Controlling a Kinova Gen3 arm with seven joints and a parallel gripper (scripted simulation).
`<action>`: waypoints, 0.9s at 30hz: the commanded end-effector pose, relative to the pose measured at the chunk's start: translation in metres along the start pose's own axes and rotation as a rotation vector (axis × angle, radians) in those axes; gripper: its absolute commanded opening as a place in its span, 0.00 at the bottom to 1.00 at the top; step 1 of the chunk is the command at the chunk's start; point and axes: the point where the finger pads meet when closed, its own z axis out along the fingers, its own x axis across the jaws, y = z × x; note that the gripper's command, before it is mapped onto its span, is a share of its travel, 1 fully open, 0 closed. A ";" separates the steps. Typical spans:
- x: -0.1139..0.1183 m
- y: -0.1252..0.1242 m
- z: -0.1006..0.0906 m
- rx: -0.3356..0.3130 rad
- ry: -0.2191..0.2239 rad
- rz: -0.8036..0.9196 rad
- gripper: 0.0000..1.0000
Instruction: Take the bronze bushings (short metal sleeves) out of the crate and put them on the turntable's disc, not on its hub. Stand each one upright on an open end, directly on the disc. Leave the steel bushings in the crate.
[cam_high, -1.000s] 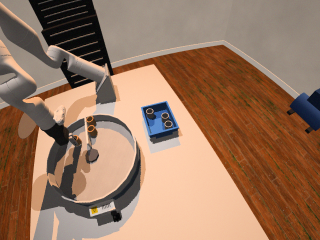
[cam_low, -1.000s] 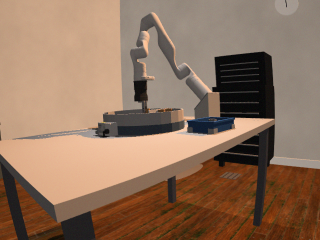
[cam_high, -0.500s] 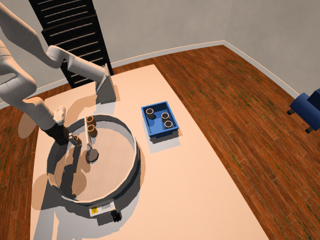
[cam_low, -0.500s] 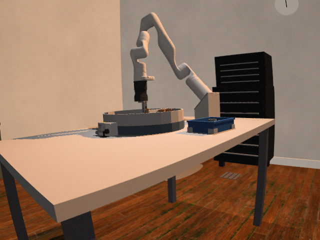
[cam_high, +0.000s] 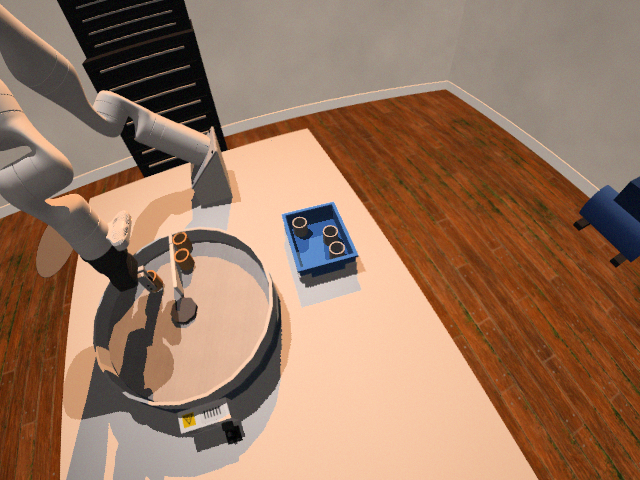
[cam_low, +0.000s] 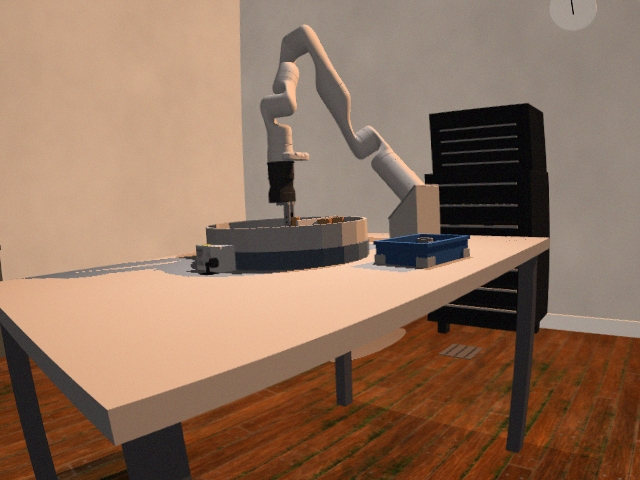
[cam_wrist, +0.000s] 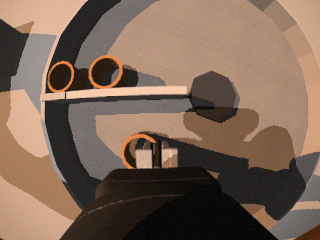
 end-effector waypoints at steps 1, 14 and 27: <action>0.001 0.000 -0.001 0.000 0.002 0.000 0.00; 0.001 0.000 0.001 0.000 0.002 0.000 0.00; 0.001 0.000 0.005 0.000 0.002 0.000 0.00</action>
